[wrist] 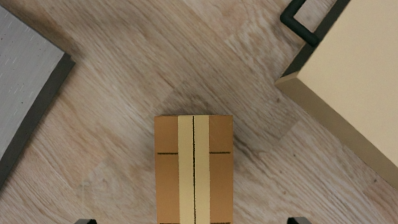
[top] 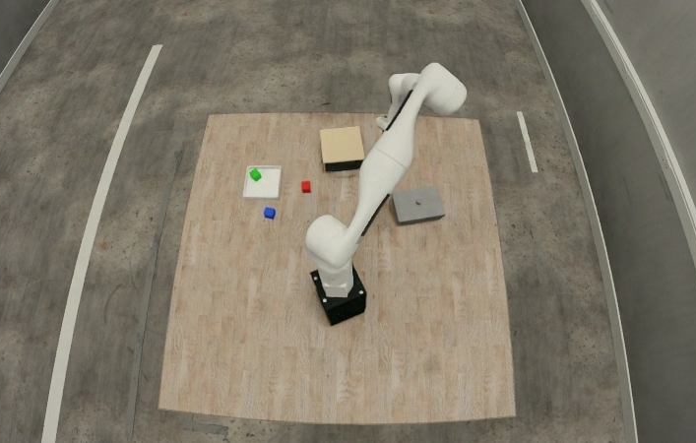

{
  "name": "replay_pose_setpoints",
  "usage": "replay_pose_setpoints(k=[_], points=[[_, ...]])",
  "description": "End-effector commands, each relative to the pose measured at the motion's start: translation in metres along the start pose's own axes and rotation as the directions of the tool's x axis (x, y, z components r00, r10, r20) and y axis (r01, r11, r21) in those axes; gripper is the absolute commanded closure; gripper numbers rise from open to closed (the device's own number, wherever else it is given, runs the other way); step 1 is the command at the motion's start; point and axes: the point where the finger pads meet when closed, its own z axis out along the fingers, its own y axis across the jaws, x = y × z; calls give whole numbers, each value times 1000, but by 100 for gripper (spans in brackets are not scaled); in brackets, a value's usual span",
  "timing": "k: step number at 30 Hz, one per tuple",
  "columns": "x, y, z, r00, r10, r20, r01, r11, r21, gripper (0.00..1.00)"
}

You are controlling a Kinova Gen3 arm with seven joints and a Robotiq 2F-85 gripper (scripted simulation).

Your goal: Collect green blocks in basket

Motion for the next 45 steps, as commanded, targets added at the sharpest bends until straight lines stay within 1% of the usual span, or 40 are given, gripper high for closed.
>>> replay_pose_setpoints(k=[1,22,30,37,45], points=[[-1,0,-1,1000,0,2,0,1000,-1,7],[-1,0,-1,1000,0,2,0,1000,-1,7],[-1,0,2,1000,-1,2,1,1000,-1,7],[-1,0,12,1000,-1,2,1,1000,-1,7],[-2,1,33,1000,-1,2,1,1000,-1,7]])
